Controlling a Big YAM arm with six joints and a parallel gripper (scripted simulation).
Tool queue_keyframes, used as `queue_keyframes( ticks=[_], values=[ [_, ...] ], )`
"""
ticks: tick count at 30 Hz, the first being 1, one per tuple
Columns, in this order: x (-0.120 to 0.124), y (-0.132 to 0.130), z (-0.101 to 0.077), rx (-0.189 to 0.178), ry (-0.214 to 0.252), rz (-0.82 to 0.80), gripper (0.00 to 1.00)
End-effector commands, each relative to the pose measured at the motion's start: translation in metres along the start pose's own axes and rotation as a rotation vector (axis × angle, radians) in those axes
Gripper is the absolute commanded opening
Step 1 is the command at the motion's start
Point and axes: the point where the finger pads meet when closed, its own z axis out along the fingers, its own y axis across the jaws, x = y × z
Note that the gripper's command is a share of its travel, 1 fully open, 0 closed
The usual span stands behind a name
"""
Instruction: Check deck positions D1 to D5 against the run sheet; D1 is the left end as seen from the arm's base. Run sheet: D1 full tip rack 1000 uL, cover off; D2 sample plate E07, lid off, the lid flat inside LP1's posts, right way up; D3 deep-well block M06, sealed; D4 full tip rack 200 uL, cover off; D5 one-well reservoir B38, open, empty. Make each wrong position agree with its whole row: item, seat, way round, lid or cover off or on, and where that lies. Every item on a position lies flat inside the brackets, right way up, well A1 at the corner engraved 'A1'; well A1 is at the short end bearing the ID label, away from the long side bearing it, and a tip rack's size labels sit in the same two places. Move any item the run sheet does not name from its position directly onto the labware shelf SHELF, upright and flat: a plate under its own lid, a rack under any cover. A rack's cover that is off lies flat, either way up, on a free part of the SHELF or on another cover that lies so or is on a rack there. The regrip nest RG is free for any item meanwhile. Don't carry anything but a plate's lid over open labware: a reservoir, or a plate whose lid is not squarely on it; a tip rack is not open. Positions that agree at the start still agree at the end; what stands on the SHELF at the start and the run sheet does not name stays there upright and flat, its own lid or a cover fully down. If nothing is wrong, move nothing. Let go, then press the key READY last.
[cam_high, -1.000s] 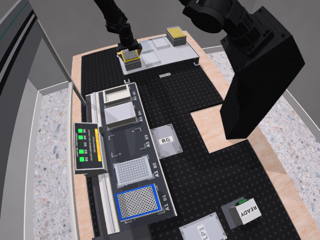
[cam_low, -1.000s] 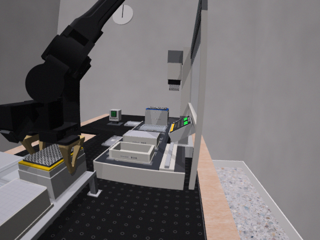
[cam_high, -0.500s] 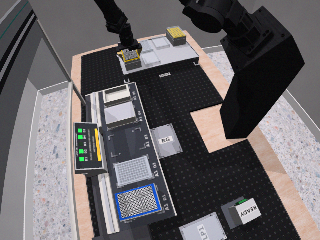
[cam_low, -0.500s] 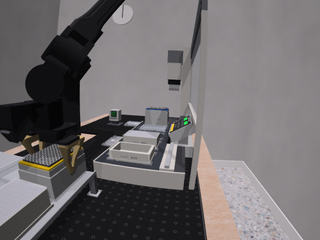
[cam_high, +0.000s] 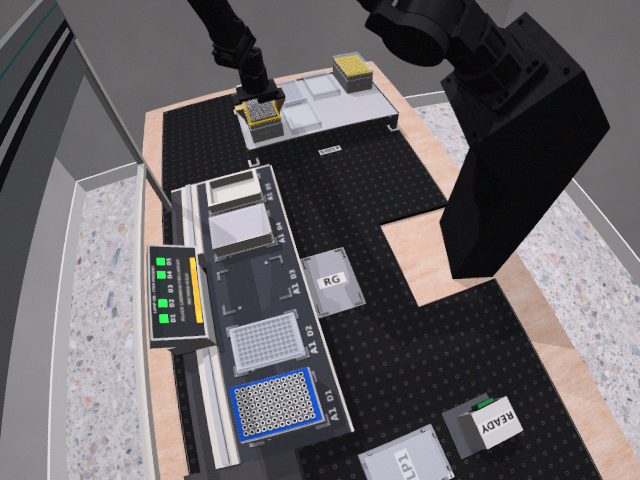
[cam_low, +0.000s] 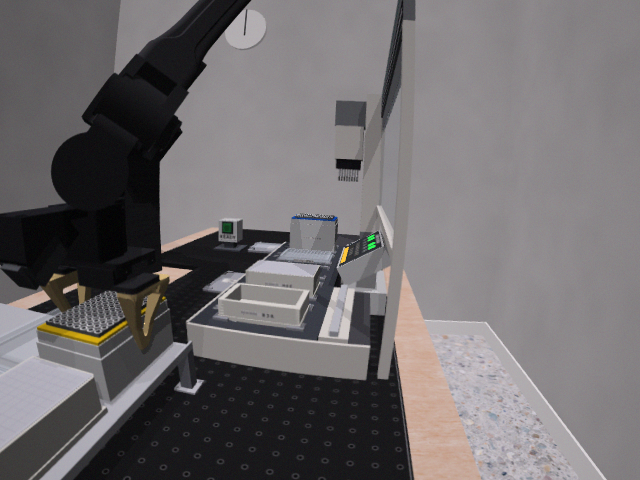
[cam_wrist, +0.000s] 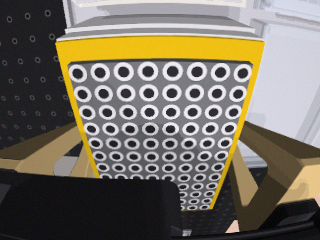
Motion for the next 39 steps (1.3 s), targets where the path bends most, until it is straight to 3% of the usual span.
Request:
queue_keyframes(
  ticks=[1,14,24,25,39],
  values=[
    [-0.0110,0.0117,-0.0025,-0.018,-0.026,-0.012,0.00],
    [-0.0126,0.0078,0.0032,-0.014,-0.026,-0.008,0.00],
    [-0.0108,0.0071,-0.0023,-0.011,-0.025,-0.008,0.00],
    [-0.0108,0.0071,-0.0023,-0.011,-0.025,-0.008,1.00],
    [-0.0108,0.0071,-0.0023,-0.011,-0.025,-0.008,1.00]
  ],
)
